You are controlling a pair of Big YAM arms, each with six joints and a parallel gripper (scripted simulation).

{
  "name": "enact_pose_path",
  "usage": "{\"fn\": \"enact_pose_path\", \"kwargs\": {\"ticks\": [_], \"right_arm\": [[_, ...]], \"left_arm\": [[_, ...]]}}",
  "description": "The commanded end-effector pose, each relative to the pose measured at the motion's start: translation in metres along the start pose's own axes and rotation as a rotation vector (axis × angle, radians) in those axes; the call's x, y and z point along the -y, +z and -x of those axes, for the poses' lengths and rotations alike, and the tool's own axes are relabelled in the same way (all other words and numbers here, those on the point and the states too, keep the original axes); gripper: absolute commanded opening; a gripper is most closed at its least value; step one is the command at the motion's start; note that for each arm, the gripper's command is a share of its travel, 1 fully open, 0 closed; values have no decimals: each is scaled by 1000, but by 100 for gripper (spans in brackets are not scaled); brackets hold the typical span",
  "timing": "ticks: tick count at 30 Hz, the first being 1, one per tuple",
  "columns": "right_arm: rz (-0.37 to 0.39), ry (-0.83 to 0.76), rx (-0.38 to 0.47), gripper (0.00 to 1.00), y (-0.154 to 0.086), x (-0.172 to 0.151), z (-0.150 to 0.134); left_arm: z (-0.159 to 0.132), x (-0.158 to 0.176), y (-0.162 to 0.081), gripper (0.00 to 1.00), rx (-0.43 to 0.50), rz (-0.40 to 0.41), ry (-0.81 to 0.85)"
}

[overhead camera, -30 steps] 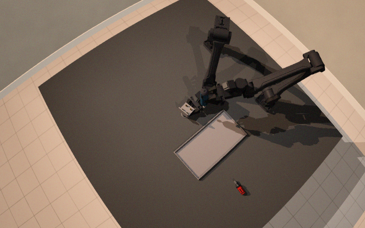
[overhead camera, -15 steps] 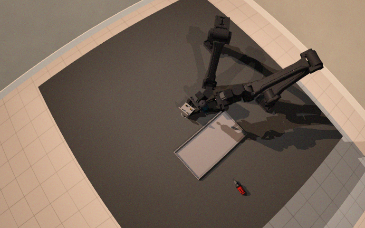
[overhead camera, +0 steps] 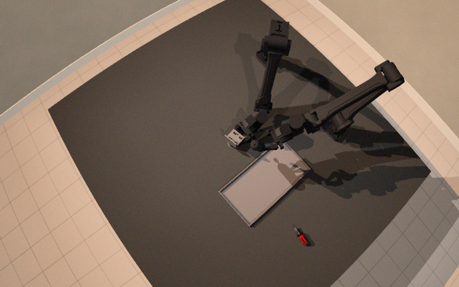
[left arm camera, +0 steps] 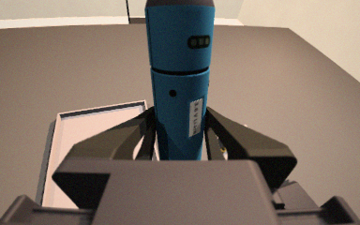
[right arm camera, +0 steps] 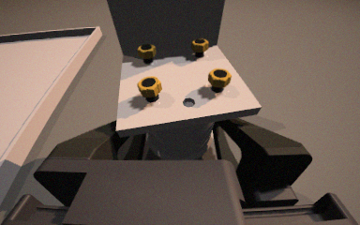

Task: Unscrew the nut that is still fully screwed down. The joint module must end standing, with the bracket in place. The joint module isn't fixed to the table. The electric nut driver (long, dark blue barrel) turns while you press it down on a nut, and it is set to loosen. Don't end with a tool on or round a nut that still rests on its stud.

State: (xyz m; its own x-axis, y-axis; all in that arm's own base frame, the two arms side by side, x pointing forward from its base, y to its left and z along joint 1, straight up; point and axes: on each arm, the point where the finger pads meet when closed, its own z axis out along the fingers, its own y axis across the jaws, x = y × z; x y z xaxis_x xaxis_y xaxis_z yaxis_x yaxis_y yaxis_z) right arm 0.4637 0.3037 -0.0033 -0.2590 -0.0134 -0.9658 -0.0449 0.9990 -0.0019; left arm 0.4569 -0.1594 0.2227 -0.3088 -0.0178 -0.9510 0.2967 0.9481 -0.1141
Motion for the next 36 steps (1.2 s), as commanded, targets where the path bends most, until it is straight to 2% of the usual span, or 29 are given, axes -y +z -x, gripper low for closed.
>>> {"fn": "enact_pose_path", "kwargs": {"ticks": [1,11,13,16,17,18,28,31,33,34,36], "right_arm": [[4,18,19,59,3,-4,10],[4,18,19,59,3,-4,10],[4,18,19,59,3,-4,10],[4,18,19,59,3,-4,10],[4,18,19,59,3,-4,10],[4,18,19,59,3,-4,10],[4,18,19,59,3,-4,10],[4,18,19,59,3,-4,10],[4,18,19,59,3,-4,10],[4,18,19,59,3,-4,10],[4,18,19,59,3,-4,10]], "left_arm": [[60,-6,13,42,79,16,-33],[52,-48,23,42,-9,102,-110],[68,-43,16,42,36,90,-107],[71,-33,16,42,49,71,-101],[54,-51,21,42,-10,110,-119],[50,-56,23,42,-26,120,-127],[40,-98,26,42,-109,209,-213],[61,-84,21,42,-50,177,-200],[61,-84,21,42,-50,177,-200],[43,-101,24,42,-107,216,-221],[37,-111,25,42,-132,236,-241]]}}
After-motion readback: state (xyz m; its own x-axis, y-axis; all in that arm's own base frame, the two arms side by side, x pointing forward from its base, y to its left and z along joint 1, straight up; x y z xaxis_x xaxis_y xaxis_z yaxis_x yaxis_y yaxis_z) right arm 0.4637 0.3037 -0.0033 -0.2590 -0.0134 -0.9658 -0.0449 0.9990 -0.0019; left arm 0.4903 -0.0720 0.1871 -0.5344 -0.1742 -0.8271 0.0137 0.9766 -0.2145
